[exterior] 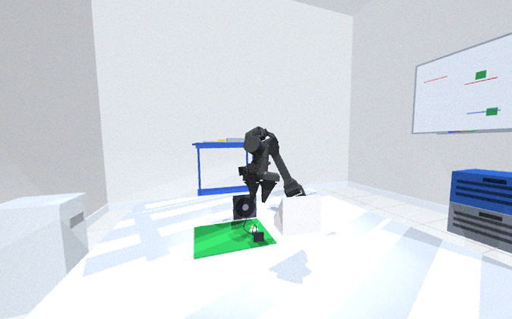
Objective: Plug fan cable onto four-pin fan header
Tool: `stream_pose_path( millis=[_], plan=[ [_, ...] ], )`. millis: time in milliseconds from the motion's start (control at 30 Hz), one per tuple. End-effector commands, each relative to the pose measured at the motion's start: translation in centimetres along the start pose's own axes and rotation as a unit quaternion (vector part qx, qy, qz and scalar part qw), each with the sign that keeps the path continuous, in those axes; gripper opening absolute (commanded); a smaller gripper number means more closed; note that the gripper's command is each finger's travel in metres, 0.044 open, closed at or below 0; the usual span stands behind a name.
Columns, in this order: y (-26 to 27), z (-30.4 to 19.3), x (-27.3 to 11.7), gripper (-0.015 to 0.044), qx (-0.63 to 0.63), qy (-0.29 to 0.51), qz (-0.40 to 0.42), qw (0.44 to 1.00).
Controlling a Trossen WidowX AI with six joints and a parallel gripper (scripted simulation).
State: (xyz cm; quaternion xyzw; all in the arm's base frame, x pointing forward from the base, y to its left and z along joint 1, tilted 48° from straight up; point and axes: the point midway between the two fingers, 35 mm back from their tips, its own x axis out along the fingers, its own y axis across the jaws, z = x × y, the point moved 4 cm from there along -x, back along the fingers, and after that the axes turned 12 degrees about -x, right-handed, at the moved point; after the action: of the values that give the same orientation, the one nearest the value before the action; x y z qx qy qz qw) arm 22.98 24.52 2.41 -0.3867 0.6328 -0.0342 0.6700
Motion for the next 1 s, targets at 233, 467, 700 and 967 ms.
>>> stream_pose_path(
  millis=[233,467,700,967],
  plan=[
    [-5.3,-1.9,7.9,0.0440,0.169,0.184,-0.066,0.966],
    [-5.6,-2.3,9.7,0.0440,0.169,0.184,-0.066,0.966],
    [-5.8,-2.5,10.6,0.0440,0.169,0.184,-0.066,0.966],
    [-6.0,-2.8,11.8,0.0440,0.169,0.184,-0.066,0.966]
  ],
)
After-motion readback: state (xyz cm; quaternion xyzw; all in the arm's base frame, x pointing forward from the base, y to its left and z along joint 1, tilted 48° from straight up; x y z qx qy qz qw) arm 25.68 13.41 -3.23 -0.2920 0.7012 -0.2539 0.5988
